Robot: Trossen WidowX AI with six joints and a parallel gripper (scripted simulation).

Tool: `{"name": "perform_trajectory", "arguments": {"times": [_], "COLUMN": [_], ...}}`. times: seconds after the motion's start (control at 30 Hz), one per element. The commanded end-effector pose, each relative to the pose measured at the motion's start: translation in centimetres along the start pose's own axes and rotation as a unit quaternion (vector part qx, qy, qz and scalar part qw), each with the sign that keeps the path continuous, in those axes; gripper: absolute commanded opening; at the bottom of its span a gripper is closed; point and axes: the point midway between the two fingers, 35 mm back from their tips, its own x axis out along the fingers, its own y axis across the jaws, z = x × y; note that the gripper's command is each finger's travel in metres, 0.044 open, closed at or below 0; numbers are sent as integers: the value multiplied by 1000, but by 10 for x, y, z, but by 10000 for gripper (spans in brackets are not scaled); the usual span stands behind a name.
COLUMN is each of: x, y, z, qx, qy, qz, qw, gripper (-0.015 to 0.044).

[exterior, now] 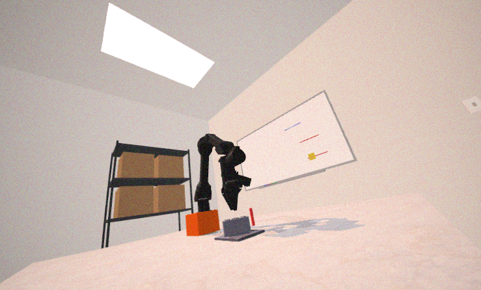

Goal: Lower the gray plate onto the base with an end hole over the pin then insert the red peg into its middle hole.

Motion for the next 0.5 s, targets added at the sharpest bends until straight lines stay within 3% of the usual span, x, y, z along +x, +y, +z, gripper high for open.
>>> {"name": "perform_trajectory", "arguments": {"times": [0.0, 0.27, 0.47], "x": [-53, -53, -54], "y": [3, 1, 32], "z": [-1, 2, 37], "qx": [-3, 3, 198], "qy": [-1, -2, -5], "qz": [-11, -11, -9], "qw": [1000, 1000, 980], "gripper": [440, 440, 440]}}
